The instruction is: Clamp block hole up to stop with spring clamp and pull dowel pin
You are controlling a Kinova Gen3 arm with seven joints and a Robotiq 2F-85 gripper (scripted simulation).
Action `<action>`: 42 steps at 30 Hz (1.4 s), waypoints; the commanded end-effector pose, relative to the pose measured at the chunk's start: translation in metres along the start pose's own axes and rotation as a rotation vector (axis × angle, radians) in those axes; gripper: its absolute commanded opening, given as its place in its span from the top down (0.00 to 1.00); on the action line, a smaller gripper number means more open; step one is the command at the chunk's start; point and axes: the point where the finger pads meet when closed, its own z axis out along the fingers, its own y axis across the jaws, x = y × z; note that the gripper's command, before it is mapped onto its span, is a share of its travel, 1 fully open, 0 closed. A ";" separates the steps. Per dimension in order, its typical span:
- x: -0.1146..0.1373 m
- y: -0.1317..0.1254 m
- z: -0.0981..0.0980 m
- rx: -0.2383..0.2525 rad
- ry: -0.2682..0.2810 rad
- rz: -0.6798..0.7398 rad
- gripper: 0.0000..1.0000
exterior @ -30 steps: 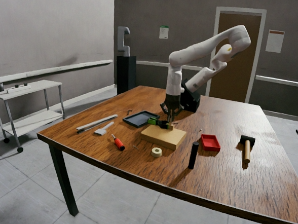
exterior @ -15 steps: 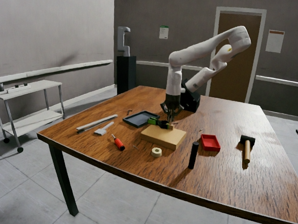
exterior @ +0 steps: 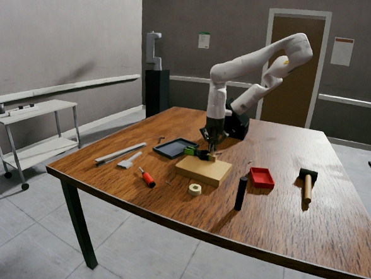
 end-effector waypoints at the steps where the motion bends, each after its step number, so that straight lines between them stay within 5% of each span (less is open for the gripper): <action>1: -0.001 0.000 -0.001 0.001 -0.002 0.028 0.90; 42: -0.001 0.000 -0.001 0.000 -0.002 0.282 0.90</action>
